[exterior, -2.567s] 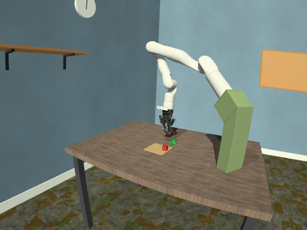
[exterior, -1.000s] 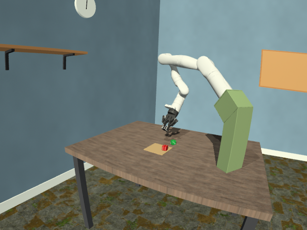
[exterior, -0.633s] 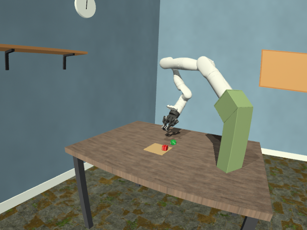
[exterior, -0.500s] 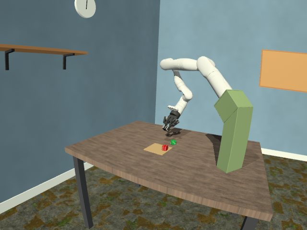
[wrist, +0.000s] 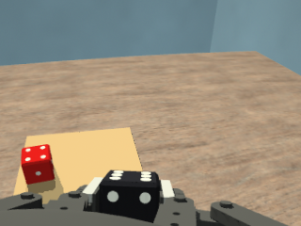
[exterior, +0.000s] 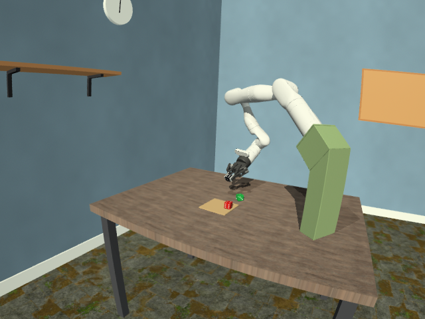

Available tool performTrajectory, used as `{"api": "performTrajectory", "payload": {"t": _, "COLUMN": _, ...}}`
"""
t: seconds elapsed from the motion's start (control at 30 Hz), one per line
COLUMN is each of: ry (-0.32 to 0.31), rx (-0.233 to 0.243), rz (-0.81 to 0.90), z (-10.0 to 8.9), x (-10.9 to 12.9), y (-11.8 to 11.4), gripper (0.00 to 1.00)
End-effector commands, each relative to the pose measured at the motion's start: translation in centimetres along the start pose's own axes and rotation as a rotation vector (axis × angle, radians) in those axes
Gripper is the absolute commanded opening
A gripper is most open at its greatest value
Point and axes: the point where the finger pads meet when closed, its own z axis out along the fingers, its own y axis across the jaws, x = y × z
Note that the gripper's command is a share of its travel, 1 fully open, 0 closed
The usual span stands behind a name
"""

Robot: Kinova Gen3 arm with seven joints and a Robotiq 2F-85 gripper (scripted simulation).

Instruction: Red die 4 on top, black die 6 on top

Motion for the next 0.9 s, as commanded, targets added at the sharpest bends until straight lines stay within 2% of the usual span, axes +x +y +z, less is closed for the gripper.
{"api": "performTrajectory", "payload": {"t": 0.0, "ry": 0.007, "rx": 0.001, "rz": 0.009, "z": -0.11, "x": -0.59, "y": -0.39, "gripper": 0.26}}
{"api": "performTrajectory", "payload": {"t": 0.33, "ry": 0.065, "rx": 0.004, "rz": 0.01, "z": -0.19, "x": -0.61, "y": -0.52, "gripper": 0.26}}
{"api": "performTrajectory", "payload": {"t": 0.87, "ry": 0.072, "rx": 0.005, "rz": 0.01, "z": -0.07, "x": -0.83, "y": -0.56, "gripper": 0.26}}
